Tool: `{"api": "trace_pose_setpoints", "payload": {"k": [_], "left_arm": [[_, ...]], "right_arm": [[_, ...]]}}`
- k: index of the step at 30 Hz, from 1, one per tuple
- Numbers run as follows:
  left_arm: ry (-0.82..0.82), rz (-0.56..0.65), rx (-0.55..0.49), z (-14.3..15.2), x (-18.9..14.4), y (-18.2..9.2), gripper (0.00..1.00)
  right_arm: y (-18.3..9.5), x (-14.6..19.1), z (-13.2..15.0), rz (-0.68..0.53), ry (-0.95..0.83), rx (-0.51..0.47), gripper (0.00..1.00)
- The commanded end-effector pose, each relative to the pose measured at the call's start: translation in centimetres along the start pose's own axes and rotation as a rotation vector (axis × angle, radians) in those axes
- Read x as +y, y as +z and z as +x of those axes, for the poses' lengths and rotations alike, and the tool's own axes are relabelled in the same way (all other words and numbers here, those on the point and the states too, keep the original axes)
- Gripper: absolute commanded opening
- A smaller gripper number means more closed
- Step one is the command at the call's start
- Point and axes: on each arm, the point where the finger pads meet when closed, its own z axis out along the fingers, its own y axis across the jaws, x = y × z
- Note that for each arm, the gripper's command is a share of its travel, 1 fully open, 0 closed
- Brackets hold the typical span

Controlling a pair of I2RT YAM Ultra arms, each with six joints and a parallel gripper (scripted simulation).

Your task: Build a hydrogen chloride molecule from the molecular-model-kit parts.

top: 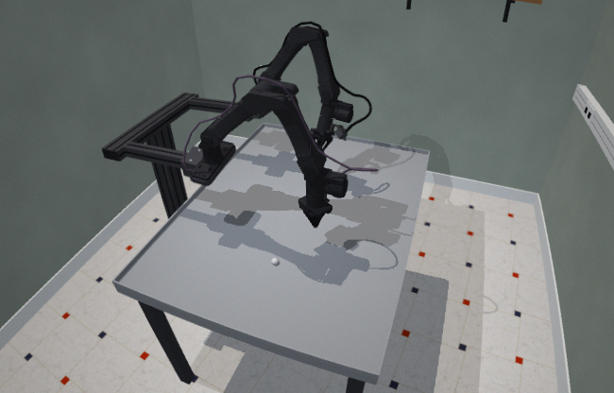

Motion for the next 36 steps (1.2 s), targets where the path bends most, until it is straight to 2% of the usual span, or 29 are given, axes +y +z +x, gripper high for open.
{"api": "trace_pose_setpoints", "payload": {"k": [1,13,15,19,30,32,36], "left_arm": [[-0.132,0.117,-0.073,-2.6,-1.5,-0.1,0.00],[-0.504,0.384,-0.012,-3.6,-3.8,1.0,0.00],[-0.504,0.384,-0.012,-3.6,-3.8,1.0,0.00],[-0.613,0.473,0.010,-4.7,-4.5,0.8,0.00],[-0.934,0.702,0.178,-4.9,-5.9,0.8,0.00],[-0.934,0.702,0.178,-4.9,-5.9,0.8,0.00],[-1.023,0.786,0.234,-5.8,-6.2,0.3,0.00]], "right_arm": [[-1.4,-0.5,-0.9,0.024,-0.014,-0.026,0.00],[-1.4,-0.5,-0.9,0.024,-0.014,-0.026,0.00],[-1.4,-0.5,-0.9,0.024,-0.014,-0.026,0.00],[-1.4,-0.5,-0.9,0.024,-0.014,-0.026,0.00],[-1.4,-0.5,-0.9,0.024,-0.014,-0.026,0.00],[-1.4,-0.5,-0.9,0.024,-0.014,-0.026,0.00],[-1.4,-0.5,-0.9,0.024,-0.014,-0.026,0.00]]}}
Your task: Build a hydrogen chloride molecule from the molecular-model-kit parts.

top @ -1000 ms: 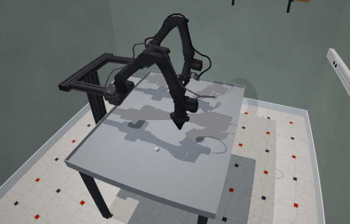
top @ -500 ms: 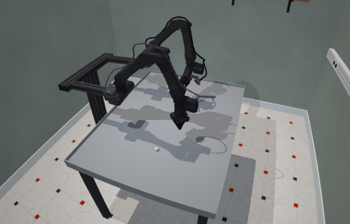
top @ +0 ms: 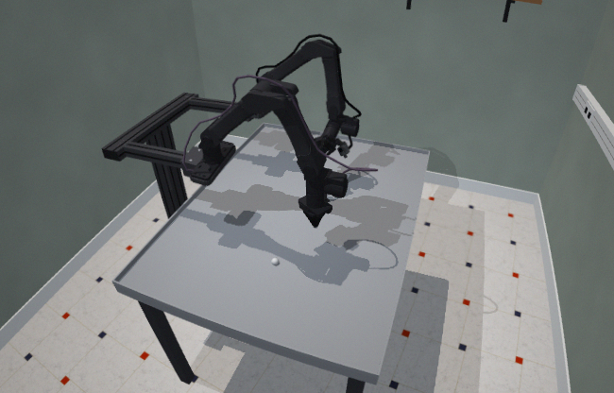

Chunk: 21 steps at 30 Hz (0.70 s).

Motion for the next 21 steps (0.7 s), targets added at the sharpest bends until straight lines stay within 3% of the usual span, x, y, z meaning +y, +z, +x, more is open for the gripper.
{"api": "trace_pose_setpoints", "payload": {"k": [1,7,14,21], "left_arm": [[-0.088,0.129,0.059,-0.1,-2.9,-0.3,0.00],[-0.293,0.187,0.182,0.7,-2.3,-0.3,0.00],[-0.389,0.244,0.281,0.8,-4.1,-1.0,0.00],[-0.603,0.273,0.436,1.2,-3.5,-1.6,0.00]], "right_arm": [[-1.4,-0.5,-0.9,0.024,-0.014,-0.026,0.00],[-1.4,-0.5,-0.9,0.024,-0.014,-0.026,0.00],[-1.4,-0.5,-0.9,0.024,-0.014,-0.026,0.00],[-1.4,-0.5,-0.9,0.024,-0.014,-0.026,0.00]]}}
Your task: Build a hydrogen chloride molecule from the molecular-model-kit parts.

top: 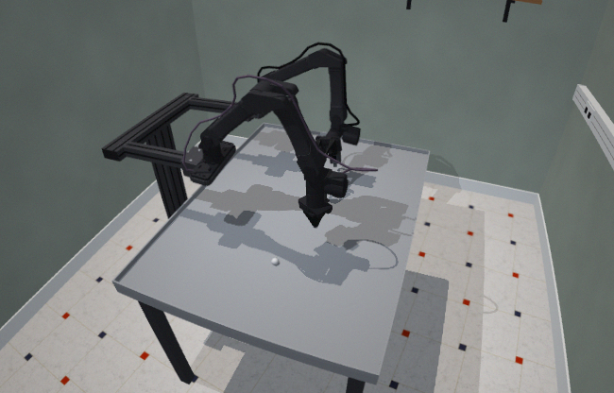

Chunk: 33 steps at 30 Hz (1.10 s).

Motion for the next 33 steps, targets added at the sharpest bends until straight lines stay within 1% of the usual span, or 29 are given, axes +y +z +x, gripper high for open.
{"api": "trace_pose_setpoints", "payload": {"k": [1,4,9,15,23,33], "left_arm": [[-0.113,0.048,0.114,1.5,-1.1,-0.4,0.00],[-0.136,0.041,0.125,1.9,-1.0,-0.2,0.00],[-0.126,0.058,0.121,1.9,-1.3,-0.8,0.00],[-0.122,0.036,0.109,1.9,-1.2,0.2,0.00],[-0.117,0.054,0.074,1.2,-1.7,-0.2,0.00],[-0.115,0.067,0.081,1.0,-1.9,-0.7,0.00]], "right_arm": [[-1.4,-0.5,-0.9,0.024,-0.014,-0.026,0.00],[-1.4,-0.5,-0.9,0.024,-0.014,-0.026,0.00],[-1.4,-0.5,-0.9,0.024,-0.014,-0.026,0.00],[-1.4,-0.5,-0.9,0.024,-0.014,-0.026,0.00],[-1.4,-0.5,-0.9,0.024,-0.014,-0.026,0.00],[-1.4,-0.4,-0.8,0.022,-0.014,-0.025,0.00]]}}
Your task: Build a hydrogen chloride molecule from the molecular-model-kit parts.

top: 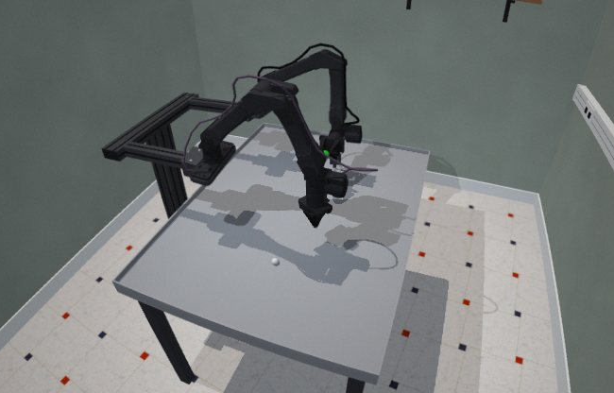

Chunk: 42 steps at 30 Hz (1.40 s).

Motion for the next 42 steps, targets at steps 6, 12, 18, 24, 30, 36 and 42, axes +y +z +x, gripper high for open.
{"api": "trace_pose_setpoints", "payload": {"k": [6,12,18,24,30,36,42], "left_arm": [[-0.020,0.009,0.004,-0.6,0.7,0.1,0.00],[0.005,0.014,0.009,0.1,0.0,-0.1,0.00],[0.052,0.024,0.005,0.5,-1.6,-0.3,0.00],[0.057,0.025,0.011,0.5,-1.9,-0.3,0.00],[0.029,0.015,0.012,0.2,-0.8,0.0,0.00],[-0.006,0.009,0.012,-0.2,0.3,0.1,0.00],[-0.013,0.006,0.013,-0.4,0.5,0.2,0.00]], "right_arm": [[-1.4,-0.4,-0.8,0.020,-0.015,-0.024,0.00],[-1.4,-0.4,-0.8,0.020,-0.015,-0.024,0.00],[-1.4,-0.3,-0.7,0.018,-0.015,-0.023,0.00],[-1.3,-0.1,-0.7,0.014,-0.016,-0.021,0.00],[-0.7,0.3,-0.5,0.000,-0.018,-0.014,0.00],[0.3,1.2,-0.2,-0.028,-0.022,0.001,0.00],[-0.5,0.5,-0.5,-0.006,-0.019,-0.010,0.00]]}}
